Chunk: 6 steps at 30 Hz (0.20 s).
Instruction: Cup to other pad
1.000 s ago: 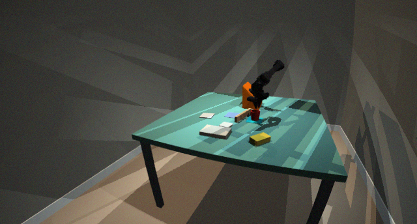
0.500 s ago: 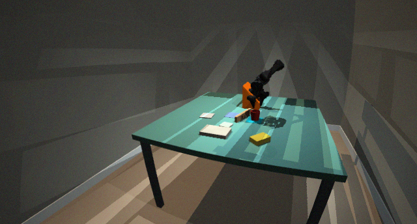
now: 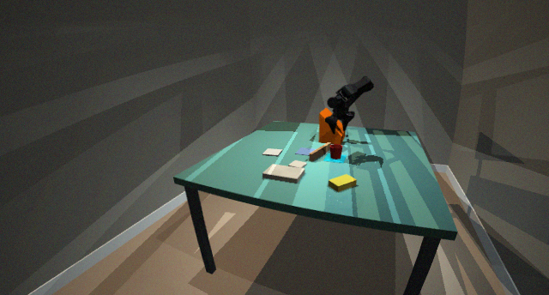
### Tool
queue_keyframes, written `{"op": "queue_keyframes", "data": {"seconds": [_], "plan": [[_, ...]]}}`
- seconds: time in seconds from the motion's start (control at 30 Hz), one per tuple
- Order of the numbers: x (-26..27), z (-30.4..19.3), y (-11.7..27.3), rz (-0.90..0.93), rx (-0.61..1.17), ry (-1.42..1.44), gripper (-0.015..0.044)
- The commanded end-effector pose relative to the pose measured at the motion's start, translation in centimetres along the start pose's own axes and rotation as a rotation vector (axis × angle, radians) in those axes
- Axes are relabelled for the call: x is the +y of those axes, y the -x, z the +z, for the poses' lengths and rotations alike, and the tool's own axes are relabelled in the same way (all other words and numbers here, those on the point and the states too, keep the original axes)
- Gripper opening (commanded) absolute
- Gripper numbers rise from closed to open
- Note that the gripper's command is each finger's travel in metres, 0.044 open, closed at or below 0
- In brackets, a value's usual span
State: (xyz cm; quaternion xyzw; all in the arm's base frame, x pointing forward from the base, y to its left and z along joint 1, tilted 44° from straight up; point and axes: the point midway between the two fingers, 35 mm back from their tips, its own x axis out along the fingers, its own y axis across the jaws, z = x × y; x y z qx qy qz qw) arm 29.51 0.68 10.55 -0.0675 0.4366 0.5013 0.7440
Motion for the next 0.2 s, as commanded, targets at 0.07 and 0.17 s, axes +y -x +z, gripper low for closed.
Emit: {"op": "queue_keyframes", "data": {"seconds": [0.07,0.17], "plan": [[0.0,0.0,0.0,0.0,0.0,0.0,0.044],[0.0,0.0,0.0,0.0,0.0,0.0,0.044]]}}
